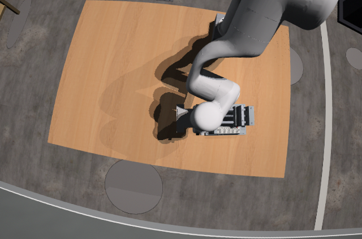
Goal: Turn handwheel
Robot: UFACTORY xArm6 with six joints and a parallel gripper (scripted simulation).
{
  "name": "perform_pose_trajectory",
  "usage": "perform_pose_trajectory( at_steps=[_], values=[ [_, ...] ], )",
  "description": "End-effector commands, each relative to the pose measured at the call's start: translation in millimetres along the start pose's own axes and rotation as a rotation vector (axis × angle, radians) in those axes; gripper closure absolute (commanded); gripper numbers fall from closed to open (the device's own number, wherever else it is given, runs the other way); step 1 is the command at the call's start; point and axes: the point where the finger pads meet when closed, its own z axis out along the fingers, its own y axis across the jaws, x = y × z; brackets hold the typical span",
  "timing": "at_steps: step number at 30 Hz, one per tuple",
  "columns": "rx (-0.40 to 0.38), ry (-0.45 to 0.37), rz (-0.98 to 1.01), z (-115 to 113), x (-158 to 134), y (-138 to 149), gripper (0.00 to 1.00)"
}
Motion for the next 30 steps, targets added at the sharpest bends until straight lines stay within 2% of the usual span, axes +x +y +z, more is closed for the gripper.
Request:
perform_pose_trajectory(
  at_steps=[1,30],
  values=[
    [0.001,0.001,0.000,-1.4,0.5,0.3,0.94],
    [0.001,0.001,0.000,-4.6,0.5,4.6,0.94]
  ],
)
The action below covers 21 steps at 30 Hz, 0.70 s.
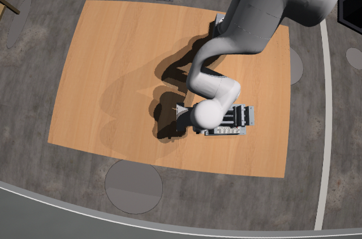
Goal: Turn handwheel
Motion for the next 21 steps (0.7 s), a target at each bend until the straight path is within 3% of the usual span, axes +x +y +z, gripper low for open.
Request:
perform_pose_trajectory(
  at_steps=[1,21],
  values=[
    [0.002,0.001,0.000,-1.0,0.5,-0.1,0.94],
    [0.002,0.001,0.000,-2.0,0.5,1.6,0.94]
  ],
)
